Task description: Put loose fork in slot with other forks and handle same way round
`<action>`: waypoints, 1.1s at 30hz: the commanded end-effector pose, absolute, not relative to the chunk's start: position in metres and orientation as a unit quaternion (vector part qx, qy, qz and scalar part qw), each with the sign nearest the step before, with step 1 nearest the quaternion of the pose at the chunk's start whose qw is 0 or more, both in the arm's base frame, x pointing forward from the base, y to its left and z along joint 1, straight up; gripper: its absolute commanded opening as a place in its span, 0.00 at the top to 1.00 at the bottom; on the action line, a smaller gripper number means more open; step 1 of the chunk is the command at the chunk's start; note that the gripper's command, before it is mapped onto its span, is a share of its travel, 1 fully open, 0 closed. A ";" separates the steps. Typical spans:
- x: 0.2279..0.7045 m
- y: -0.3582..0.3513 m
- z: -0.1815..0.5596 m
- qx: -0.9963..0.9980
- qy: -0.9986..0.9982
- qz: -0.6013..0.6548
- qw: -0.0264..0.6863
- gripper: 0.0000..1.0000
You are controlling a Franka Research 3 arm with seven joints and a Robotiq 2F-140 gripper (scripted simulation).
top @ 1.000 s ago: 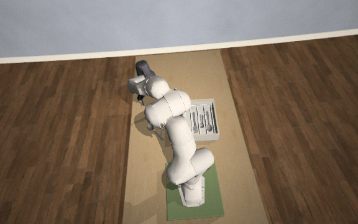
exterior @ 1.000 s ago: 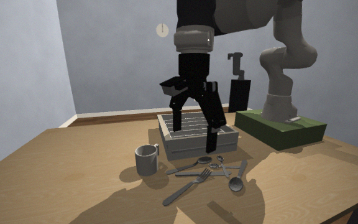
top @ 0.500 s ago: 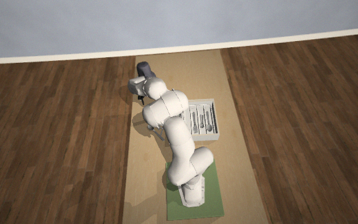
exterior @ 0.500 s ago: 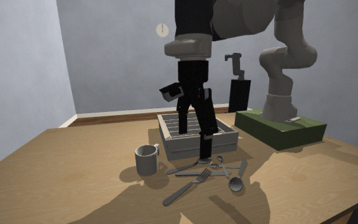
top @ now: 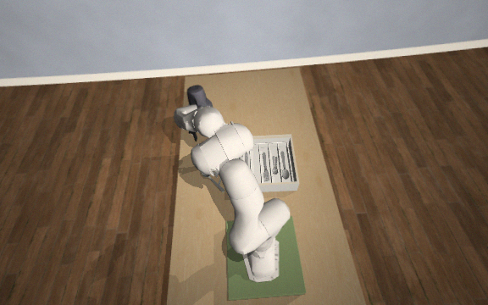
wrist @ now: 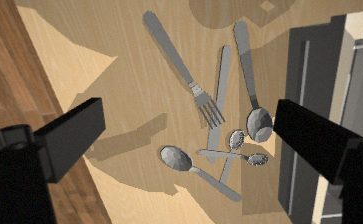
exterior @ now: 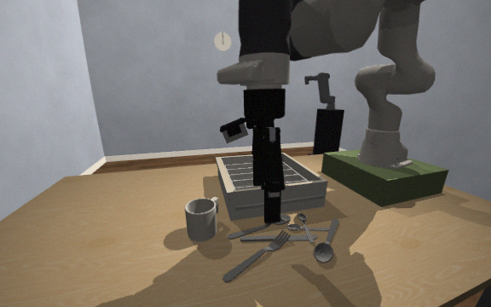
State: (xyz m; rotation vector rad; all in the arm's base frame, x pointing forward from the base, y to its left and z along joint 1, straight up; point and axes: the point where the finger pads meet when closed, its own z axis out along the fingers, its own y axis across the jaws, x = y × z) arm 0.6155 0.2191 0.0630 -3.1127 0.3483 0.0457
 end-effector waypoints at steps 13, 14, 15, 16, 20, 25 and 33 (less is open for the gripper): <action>0.615 0.220 0.054 -0.956 0.292 0.017 0.000 0.00; 0.615 0.220 0.053 -0.954 0.300 0.017 0.000 0.00; 0.615 0.220 0.053 -0.951 0.309 0.017 0.000 0.00; 0.615 0.220 0.052 -0.948 0.317 0.018 0.000 0.00; 0.615 0.220 0.050 -0.937 0.350 0.018 -0.001 0.00; 0.615 0.220 0.047 -0.922 0.387 0.019 -0.002 0.00; 0.615 0.220 0.043 -0.892 0.451 0.020 -0.003 0.00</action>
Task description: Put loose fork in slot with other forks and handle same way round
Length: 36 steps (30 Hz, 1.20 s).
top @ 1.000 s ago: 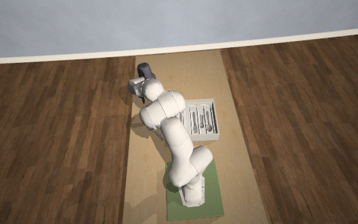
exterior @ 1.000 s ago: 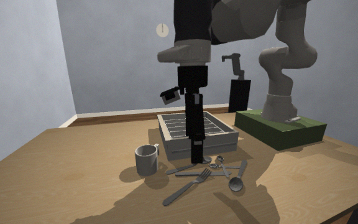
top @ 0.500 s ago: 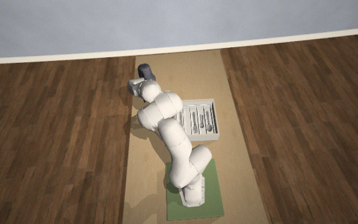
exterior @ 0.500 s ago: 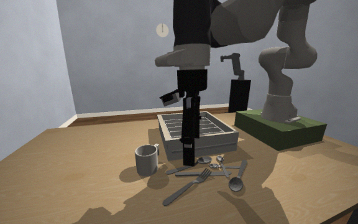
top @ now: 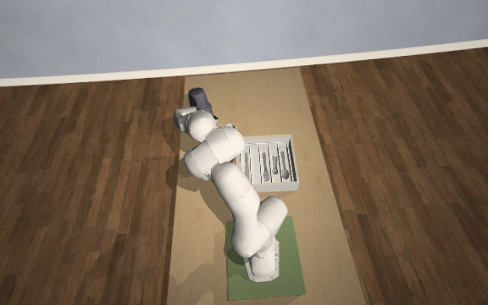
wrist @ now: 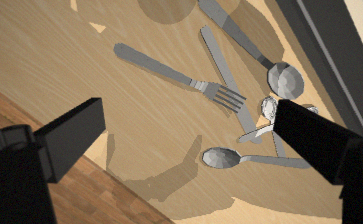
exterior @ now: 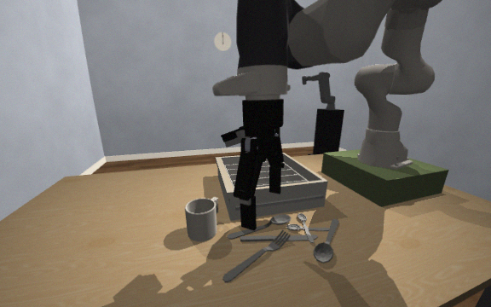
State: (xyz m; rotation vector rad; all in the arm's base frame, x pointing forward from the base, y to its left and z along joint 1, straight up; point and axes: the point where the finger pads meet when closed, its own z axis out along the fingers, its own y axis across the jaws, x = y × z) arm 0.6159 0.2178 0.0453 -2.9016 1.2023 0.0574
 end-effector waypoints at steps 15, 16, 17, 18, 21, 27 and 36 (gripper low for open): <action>0.615 0.219 0.036 -0.827 0.561 0.020 -0.006 0.00; 0.615 0.219 0.036 -0.822 0.568 0.020 -0.007 0.00; 0.615 0.219 0.036 -0.817 0.576 0.020 -0.007 0.00; 0.615 0.219 0.035 -0.812 0.583 0.019 -0.007 0.00; 0.615 0.219 0.034 -0.797 0.604 0.019 -0.007 0.00; 0.616 0.219 0.032 -0.766 0.643 0.019 -0.008 0.00; 0.616 0.218 0.028 -0.713 0.701 0.017 -0.009 0.00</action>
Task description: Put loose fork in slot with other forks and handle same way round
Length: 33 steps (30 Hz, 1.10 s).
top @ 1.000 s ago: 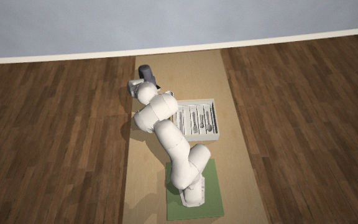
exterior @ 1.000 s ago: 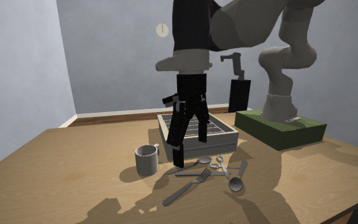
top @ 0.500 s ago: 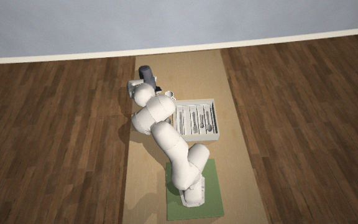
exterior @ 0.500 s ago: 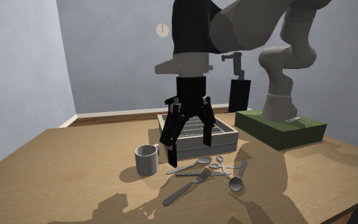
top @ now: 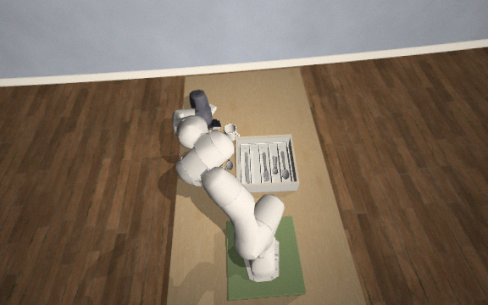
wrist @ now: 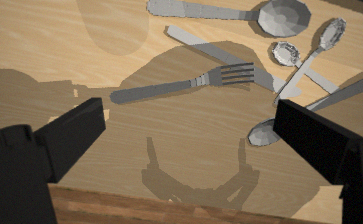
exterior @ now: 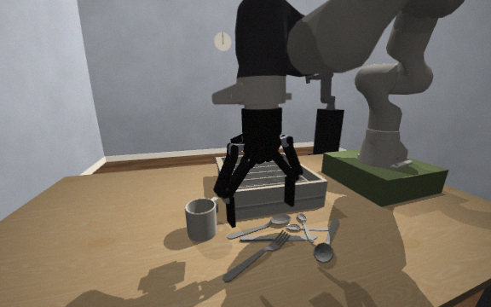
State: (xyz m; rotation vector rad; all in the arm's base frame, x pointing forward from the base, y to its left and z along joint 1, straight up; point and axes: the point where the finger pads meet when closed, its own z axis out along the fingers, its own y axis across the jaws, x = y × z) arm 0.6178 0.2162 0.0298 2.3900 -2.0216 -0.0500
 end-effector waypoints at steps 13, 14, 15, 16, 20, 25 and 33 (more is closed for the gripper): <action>0.618 0.218 0.024 0.631 -0.775 -0.015 0.010 0.00; 0.618 0.218 0.024 0.624 -0.781 -0.014 0.010 0.00; 0.618 0.218 0.023 0.618 -0.786 -0.014 0.010 0.00; 0.618 0.218 0.023 0.611 -0.792 -0.014 0.010 0.00; 0.619 0.218 0.022 0.583 -0.812 -0.013 0.010 0.00; 0.619 0.218 0.021 0.550 -0.835 -0.012 0.010 0.00; 0.621 0.218 0.019 0.491 -0.871 -0.010 0.009 0.00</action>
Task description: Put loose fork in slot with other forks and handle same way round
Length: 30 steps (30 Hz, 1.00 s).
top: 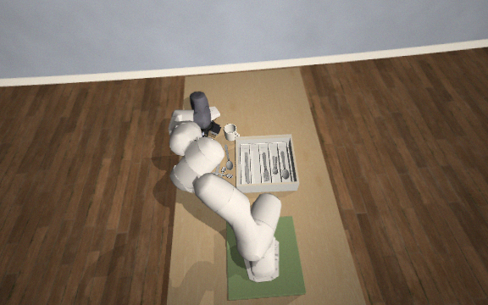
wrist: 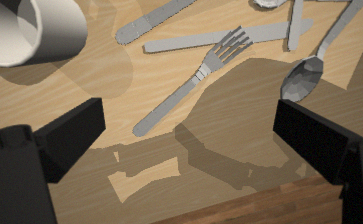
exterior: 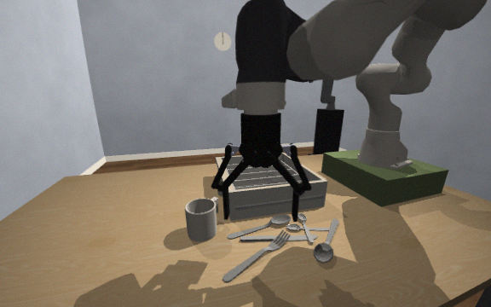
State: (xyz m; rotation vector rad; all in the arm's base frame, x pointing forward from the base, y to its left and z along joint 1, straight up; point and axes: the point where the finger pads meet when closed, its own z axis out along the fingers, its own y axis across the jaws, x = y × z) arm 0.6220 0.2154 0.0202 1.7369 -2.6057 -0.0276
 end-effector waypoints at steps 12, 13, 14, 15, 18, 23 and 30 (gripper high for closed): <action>0.623 0.218 0.017 0.401 -0.916 -0.007 0.007 0.00; 0.623 0.218 0.017 0.393 -0.919 -0.007 0.007 0.00; 0.623 0.218 0.016 0.386 -0.923 -0.006 0.006 0.00; 0.623 0.218 0.016 0.378 -0.926 -0.006 0.006 0.00; 0.624 0.218 0.016 0.354 -0.935 -0.006 0.005 0.00; 0.625 0.219 0.015 0.330 -0.944 -0.005 0.004 0.00; 0.627 0.219 0.014 0.260 -0.966 -0.003 0.001 0.00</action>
